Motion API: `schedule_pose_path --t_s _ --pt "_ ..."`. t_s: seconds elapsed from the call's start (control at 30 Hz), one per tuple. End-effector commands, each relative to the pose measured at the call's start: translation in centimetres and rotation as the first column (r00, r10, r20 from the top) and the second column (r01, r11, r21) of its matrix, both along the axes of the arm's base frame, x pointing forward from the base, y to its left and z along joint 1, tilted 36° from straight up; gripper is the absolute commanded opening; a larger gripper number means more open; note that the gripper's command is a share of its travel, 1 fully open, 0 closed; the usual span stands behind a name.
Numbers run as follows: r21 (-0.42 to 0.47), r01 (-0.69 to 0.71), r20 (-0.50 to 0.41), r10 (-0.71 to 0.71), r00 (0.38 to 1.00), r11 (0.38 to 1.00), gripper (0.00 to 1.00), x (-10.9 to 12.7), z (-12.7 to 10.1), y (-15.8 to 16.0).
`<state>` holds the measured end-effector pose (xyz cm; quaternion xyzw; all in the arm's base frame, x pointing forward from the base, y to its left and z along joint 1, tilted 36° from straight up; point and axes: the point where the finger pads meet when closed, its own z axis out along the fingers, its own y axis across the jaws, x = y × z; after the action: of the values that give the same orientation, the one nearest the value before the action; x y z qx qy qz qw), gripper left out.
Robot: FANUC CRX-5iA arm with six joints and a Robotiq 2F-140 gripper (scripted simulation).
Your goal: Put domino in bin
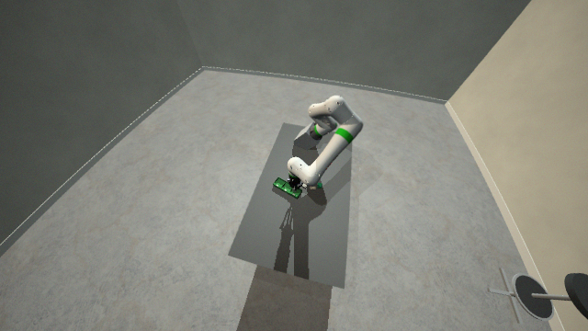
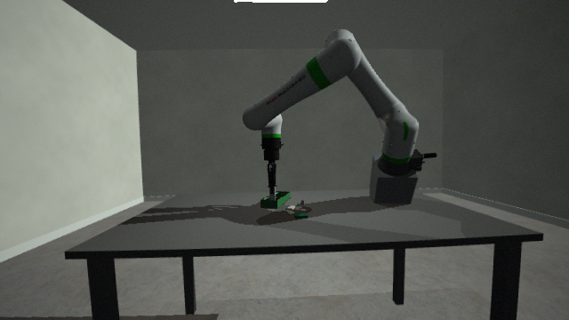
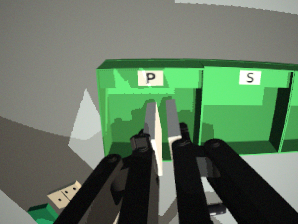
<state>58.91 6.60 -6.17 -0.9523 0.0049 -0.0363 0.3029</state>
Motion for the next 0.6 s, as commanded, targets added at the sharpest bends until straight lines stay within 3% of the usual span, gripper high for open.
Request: schedule_pose_path --t_s 0.0,0.57 --pt "0.000 0.000 0.000 0.000 1.000 1.000 0.05 0.07 -0.52 0.35" --pt "0.000 0.000 0.000 0.000 1.000 1.000 0.05 0.10 -0.87 0.60"
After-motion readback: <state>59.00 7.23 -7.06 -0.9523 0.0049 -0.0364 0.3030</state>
